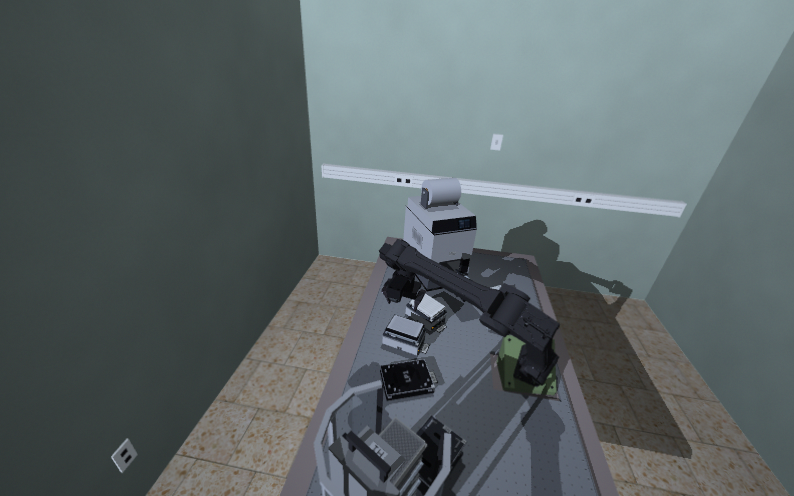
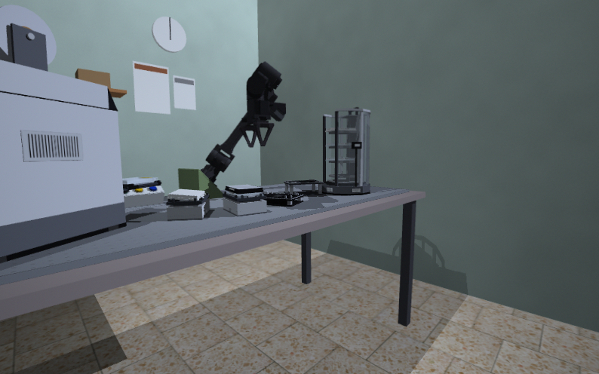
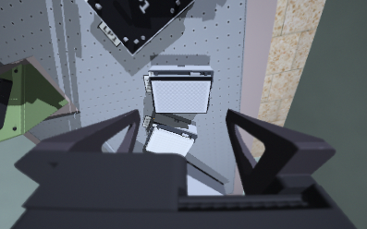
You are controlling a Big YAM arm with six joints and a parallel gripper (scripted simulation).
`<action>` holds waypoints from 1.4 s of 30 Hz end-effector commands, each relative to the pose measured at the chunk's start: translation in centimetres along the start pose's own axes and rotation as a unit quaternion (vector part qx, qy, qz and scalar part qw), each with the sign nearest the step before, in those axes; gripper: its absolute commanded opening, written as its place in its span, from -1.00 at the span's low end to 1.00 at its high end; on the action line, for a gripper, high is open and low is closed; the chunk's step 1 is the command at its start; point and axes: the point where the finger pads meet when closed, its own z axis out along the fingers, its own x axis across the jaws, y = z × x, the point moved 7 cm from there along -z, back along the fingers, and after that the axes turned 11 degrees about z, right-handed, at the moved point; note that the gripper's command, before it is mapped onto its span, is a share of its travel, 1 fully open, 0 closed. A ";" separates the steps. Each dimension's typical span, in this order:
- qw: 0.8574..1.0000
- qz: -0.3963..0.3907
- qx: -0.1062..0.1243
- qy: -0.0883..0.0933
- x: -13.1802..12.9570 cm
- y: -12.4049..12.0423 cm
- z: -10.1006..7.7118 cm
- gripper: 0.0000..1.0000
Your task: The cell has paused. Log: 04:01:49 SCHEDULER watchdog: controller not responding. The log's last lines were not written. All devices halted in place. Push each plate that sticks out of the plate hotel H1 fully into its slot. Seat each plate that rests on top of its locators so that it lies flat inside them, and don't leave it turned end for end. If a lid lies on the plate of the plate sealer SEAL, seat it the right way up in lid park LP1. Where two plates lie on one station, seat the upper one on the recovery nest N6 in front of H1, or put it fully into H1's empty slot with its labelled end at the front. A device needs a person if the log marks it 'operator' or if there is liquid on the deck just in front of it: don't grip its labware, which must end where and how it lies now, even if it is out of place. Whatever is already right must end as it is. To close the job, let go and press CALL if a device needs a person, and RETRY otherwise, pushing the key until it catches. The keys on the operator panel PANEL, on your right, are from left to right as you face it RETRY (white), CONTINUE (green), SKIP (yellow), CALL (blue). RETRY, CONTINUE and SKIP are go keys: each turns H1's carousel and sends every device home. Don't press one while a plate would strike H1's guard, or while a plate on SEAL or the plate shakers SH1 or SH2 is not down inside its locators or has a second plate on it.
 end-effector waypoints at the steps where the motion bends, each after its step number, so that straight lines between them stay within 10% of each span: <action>1: 1.000 -0.003 0.004 0.004 0.0 1.1 1.5 1.00; 24: 1.000 0.003 0.003 0.011 0.0 0.5 7.7 1.00; 25: 1.000 -0.005 0.002 -0.006 -0.4 0.8 5.8 1.00; 42: 1.000 -0.005 0.002 -0.006 -0.4 0.8 5.8 1.00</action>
